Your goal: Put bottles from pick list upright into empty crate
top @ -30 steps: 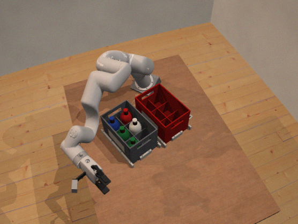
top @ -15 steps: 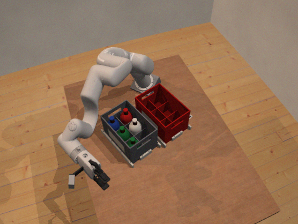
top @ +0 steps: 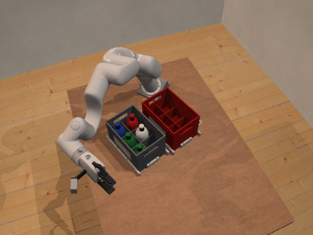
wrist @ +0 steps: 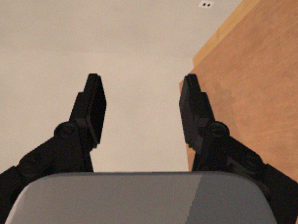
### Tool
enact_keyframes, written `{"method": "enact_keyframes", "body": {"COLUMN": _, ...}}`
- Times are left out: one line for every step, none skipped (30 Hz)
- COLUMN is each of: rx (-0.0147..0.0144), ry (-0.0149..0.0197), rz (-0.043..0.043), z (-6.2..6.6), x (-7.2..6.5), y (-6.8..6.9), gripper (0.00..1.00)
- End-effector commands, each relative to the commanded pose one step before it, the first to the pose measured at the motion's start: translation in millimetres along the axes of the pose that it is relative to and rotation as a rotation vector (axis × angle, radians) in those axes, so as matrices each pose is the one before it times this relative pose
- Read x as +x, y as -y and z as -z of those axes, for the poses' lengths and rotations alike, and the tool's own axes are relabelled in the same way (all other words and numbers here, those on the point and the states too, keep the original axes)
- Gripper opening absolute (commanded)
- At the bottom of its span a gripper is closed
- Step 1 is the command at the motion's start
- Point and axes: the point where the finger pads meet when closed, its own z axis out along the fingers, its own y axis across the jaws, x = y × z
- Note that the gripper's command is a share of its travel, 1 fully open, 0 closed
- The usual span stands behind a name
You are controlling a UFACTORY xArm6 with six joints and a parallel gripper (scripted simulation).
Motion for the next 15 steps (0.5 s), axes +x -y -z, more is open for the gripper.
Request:
{"method": "enact_keyframes", "body": {"rx": 0.00473, "ry": 0.0738, "rz": -0.04104, "z": -14.42, "x": -14.74, "y": 3.43, "gripper": 0.65}}
{"method": "enact_keyframes", "body": {"rx": 0.00004, "ry": 0.0, "rz": -0.00003, "z": -3.87, "x": -3.14, "y": 0.1, "gripper": 0.65}}
{"method": "enact_keyframes", "body": {"rx": 0.00004, "ry": -0.00001, "rz": -0.00003, "z": -3.85, "x": -3.18, "y": 0.1, "gripper": 0.65}}
{"method": "enact_keyframes", "body": {"rx": 0.00004, "ry": 0.00001, "rz": -0.00003, "z": -3.88, "x": -3.09, "y": 0.1, "gripper": 0.65}}
{"method": "enact_keyframes", "body": {"rx": 0.0, "ry": 0.0, "rz": 0.0, "z": 0.0, "x": 0.0, "y": 0.0, "gripper": 0.65}}
{"method": "enact_keyframes", "body": {"rx": 0.0, "ry": 0.0, "rz": 0.0, "z": 0.0, "x": 0.0, "y": 0.0, "gripper": 0.65}}
{"method": "enact_keyframes", "body": {"rx": 0.00004, "ry": 0.0, "rz": -0.00003, "z": -3.88, "x": -3.12, "y": 0.1, "gripper": 0.65}}
{"method": "enact_keyframes", "body": {"rx": 0.00004, "ry": 0.0, "rz": -0.00003, "z": -3.87, "x": -3.14, "y": 0.1, "gripper": 0.65}}
{"method": "enact_keyframes", "body": {"rx": -0.00641, "ry": 0.02883, "rz": -0.01536, "z": -3.33, "x": -3.81, "y": 0.25, "gripper": 0.65}}
{"method": "enact_keyframes", "body": {"rx": -0.00642, "ry": 0.02886, "rz": -0.01536, "z": -3.47, "x": -3.59, "y": 0.24, "gripper": 0.65}}
{"method": "enact_keyframes", "body": {"rx": -0.00642, "ry": 0.02885, "rz": -0.01536, "z": -3.55, "x": -3.54, "y": 0.2, "gripper": 0.65}}
{"method": "enact_keyframes", "body": {"rx": -0.0047, "ry": 0.02116, "rz": -0.01127, "z": -3.65, "x": -3.42, "y": 0.17, "gripper": 0.65}}
{"method": "enact_keyframes", "body": {"rx": 0.00004, "ry": 0.0, "rz": -0.00003, "z": -3.73, "x": -3.29, "y": 0.16, "gripper": 0.65}}
{"method": "enact_keyframes", "body": {"rx": 0.00004, "ry": 0.0, "rz": -0.00003, "z": -3.73, "x": -3.29, "y": 0.16, "gripper": 0.65}}
{"method": "enact_keyframes", "body": {"rx": 0.00004, "ry": -0.00001, "rz": -0.00003, "z": -3.72, "x": -3.35, "y": 0.14, "gripper": 0.65}}
